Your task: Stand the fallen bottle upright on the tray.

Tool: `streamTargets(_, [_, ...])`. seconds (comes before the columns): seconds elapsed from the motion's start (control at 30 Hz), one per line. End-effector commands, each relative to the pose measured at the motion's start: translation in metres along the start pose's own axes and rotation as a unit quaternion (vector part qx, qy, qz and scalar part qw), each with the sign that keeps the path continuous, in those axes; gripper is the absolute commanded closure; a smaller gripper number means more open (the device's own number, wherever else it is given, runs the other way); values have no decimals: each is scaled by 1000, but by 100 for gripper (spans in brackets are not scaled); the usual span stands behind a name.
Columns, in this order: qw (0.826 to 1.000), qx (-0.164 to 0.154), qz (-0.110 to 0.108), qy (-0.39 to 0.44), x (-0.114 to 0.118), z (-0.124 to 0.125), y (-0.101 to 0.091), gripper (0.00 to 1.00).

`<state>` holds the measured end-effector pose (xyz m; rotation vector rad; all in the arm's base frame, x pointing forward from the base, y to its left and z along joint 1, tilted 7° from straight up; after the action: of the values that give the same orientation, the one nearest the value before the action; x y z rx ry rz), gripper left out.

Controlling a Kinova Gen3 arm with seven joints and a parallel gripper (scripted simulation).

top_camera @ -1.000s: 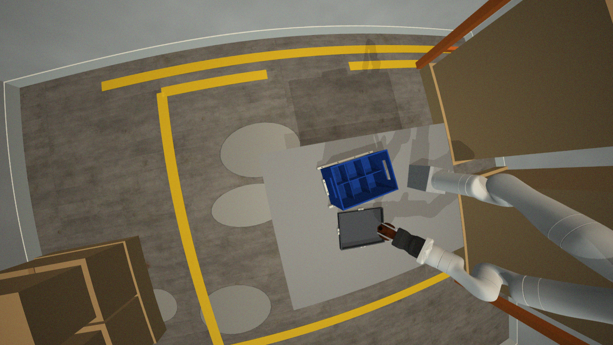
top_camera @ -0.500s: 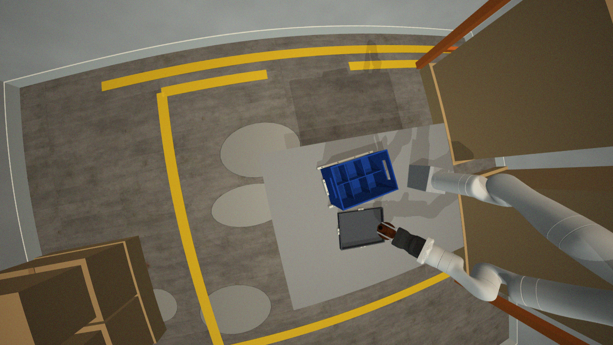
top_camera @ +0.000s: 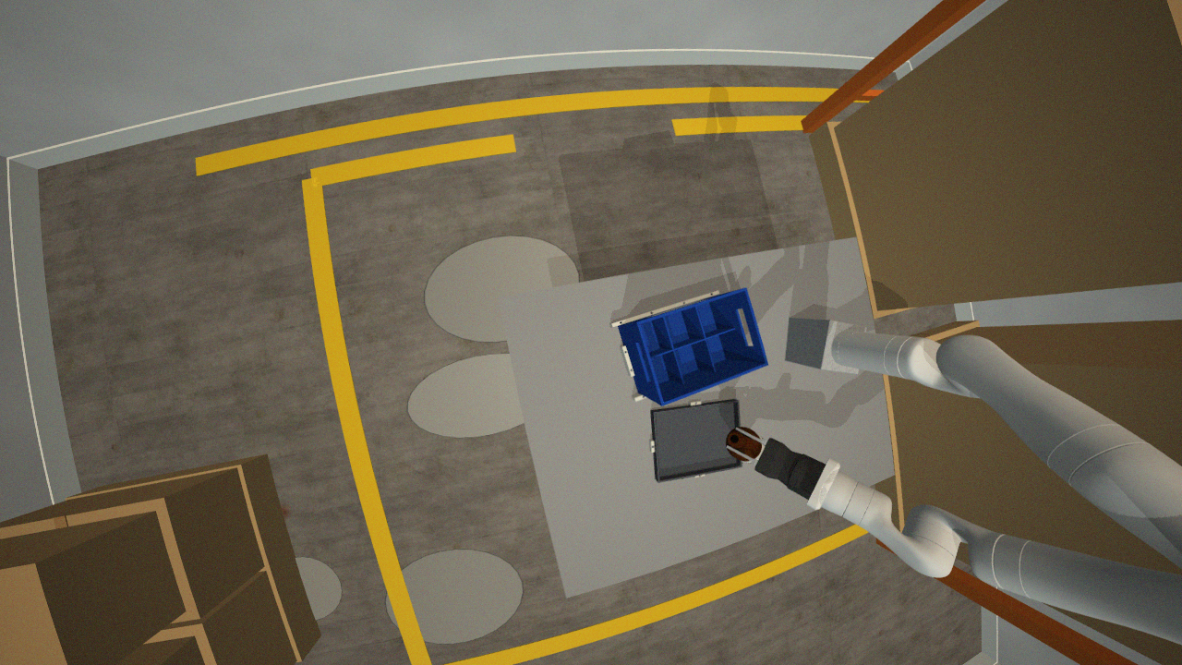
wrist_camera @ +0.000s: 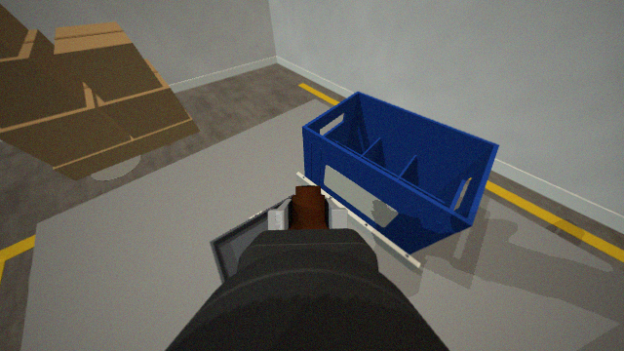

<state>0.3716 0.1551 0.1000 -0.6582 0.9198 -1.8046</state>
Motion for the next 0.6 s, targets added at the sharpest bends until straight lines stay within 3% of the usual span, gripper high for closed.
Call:
streamTargets(0.0, [1000, 7, -1, -6, -2, -4, 0, 100])
streamTargets(0.57, [1000, 30, -1, -5, -4, -3, -2, 100])
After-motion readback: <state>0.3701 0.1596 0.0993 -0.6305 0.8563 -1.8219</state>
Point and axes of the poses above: the point where the finger pads meet when closed, its own y axis out along the fingers, its own x axis across the jaws, z = x × y, the point moved 1 cm from there along -y, back along the fingers, and after that the axes turned 14 degrees about -y, right-handed, at the moved point
